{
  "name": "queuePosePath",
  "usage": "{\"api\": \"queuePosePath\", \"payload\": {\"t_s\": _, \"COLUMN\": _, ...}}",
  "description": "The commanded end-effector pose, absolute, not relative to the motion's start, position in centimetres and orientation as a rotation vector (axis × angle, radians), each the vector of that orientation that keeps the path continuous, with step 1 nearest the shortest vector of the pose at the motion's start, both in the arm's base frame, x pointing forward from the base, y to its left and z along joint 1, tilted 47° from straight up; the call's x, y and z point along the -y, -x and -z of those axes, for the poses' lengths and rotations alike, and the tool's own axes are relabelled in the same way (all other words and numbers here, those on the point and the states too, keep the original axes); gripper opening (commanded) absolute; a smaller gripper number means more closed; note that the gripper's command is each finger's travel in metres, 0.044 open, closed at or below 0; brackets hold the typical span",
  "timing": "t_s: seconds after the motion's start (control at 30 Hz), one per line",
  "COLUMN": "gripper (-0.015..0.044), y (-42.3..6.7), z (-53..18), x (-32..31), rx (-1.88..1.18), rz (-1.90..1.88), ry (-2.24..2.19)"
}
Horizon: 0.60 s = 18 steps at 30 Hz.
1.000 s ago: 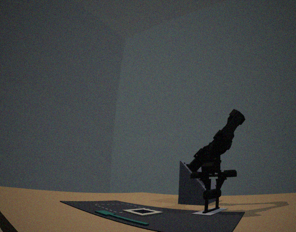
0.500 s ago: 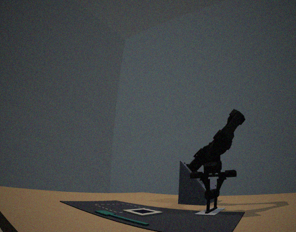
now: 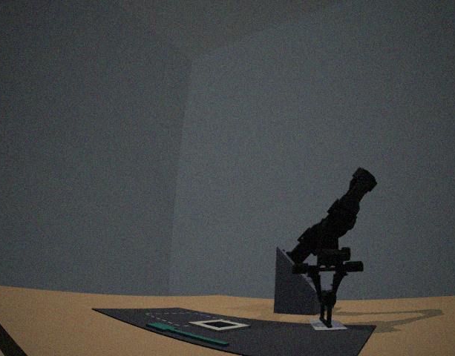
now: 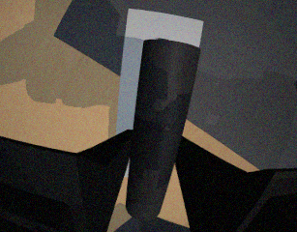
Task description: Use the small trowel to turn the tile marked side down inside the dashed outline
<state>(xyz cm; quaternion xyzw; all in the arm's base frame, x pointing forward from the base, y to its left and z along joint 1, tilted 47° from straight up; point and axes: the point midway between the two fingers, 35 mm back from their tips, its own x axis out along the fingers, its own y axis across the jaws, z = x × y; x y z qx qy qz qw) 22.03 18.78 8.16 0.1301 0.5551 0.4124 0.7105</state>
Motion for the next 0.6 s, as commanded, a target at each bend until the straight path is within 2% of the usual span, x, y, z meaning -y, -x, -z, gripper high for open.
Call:
{"api": "queuePosePath", "payload": {"t_s": 0.0, "gripper": 0.0130, "y": -22.17, "z": -8.26, "x": -18.95, "rx": -1.161, "rz": -0.991, "ry": -0.190}}
{"api": "queuePosePath", "payload": {"t_s": 0.57, "gripper": 0.0130, "y": -22.17, "z": -8.26, "x": -18.95, "rx": -0.879, "rz": -1.249, "ry": 0.210}}
